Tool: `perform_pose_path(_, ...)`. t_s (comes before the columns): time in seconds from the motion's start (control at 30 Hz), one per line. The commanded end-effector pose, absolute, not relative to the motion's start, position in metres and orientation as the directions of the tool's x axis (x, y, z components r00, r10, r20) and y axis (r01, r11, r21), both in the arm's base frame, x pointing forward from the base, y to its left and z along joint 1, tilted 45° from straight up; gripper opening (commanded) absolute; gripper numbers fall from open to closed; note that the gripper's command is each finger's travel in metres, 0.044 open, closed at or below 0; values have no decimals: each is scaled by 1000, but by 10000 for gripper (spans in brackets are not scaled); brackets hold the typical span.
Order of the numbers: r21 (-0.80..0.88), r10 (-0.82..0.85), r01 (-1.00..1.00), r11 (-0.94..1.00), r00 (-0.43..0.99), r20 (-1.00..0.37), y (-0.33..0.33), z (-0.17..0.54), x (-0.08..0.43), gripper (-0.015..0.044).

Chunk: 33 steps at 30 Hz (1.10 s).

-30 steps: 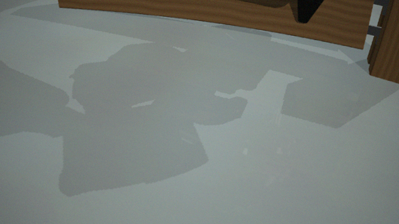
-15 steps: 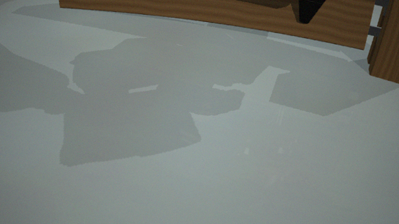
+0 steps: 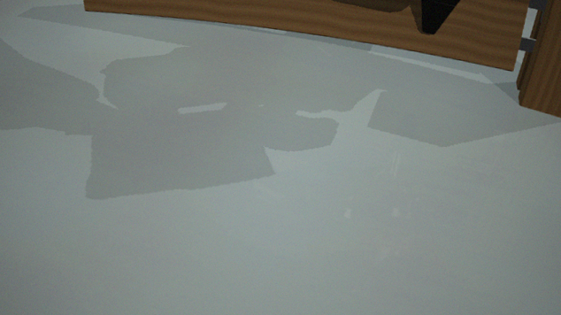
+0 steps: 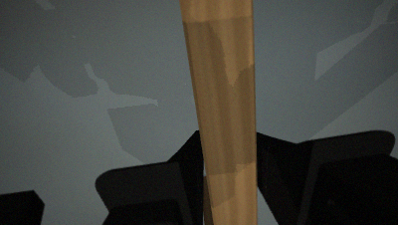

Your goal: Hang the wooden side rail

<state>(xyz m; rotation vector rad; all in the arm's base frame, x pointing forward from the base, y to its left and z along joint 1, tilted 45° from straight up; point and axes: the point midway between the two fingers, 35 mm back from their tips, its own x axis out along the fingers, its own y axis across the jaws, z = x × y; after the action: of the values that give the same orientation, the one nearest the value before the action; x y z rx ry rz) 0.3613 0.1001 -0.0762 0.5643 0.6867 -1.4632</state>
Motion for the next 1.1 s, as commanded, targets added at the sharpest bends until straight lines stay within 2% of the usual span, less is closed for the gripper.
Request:
perform_pose_path(0.0,-60,-691,997,46,-12,-723,105,-75,361,0)
perform_pose_path(1.07,-60,-691,997,46,-12,-723,106,-78,361,0)
